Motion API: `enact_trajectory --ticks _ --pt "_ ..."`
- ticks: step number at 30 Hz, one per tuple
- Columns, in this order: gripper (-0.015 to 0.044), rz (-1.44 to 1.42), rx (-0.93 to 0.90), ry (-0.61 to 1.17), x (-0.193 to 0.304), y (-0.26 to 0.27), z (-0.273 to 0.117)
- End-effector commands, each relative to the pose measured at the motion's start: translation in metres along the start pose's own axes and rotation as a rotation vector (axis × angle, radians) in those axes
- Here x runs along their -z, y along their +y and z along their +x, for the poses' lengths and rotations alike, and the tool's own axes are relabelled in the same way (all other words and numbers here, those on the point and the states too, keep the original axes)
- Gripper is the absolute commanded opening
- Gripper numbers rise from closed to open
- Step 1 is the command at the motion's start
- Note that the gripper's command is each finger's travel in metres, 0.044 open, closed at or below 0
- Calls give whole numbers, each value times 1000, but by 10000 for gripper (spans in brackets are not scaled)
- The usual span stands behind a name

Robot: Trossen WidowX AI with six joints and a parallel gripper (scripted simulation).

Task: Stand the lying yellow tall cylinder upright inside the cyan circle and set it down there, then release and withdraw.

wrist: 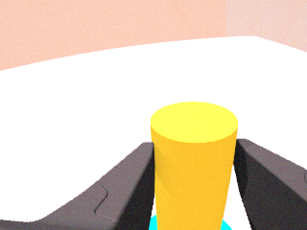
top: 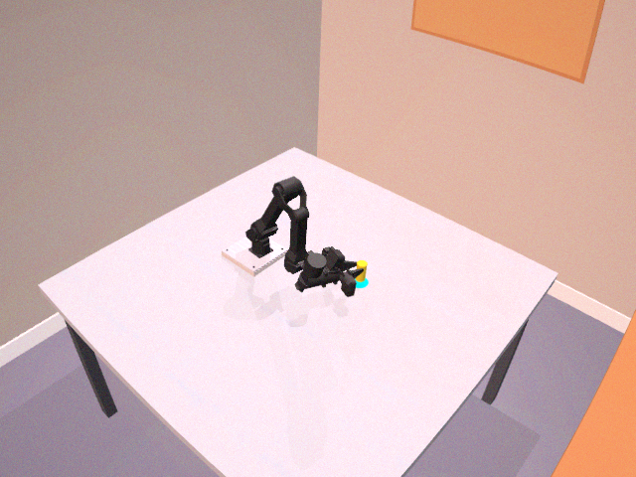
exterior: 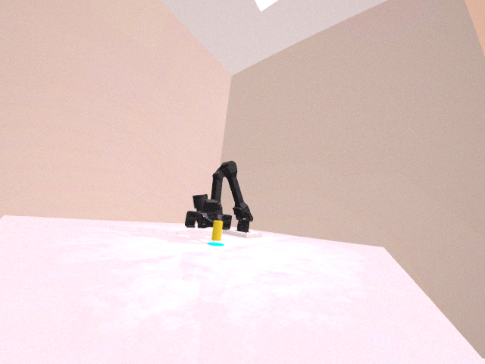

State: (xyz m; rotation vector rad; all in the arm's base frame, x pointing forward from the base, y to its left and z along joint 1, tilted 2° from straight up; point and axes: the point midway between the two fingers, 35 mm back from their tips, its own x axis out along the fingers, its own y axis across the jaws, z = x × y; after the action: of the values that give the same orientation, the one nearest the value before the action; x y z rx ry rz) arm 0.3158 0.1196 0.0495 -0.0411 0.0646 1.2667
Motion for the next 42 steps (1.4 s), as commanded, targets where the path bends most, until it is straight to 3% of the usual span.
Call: enact_trajectory --ticks 1,12,23,29,42 --pt "105 -1 -2 0 12 1 0" --pt "105 -1 -2 0 12 1 0" --pt "394 -1 -2 0 12 1 0" --pt "400 -1 -2 0 9 0 0" --pt "400 1 -2 0 -52 -4 -3"
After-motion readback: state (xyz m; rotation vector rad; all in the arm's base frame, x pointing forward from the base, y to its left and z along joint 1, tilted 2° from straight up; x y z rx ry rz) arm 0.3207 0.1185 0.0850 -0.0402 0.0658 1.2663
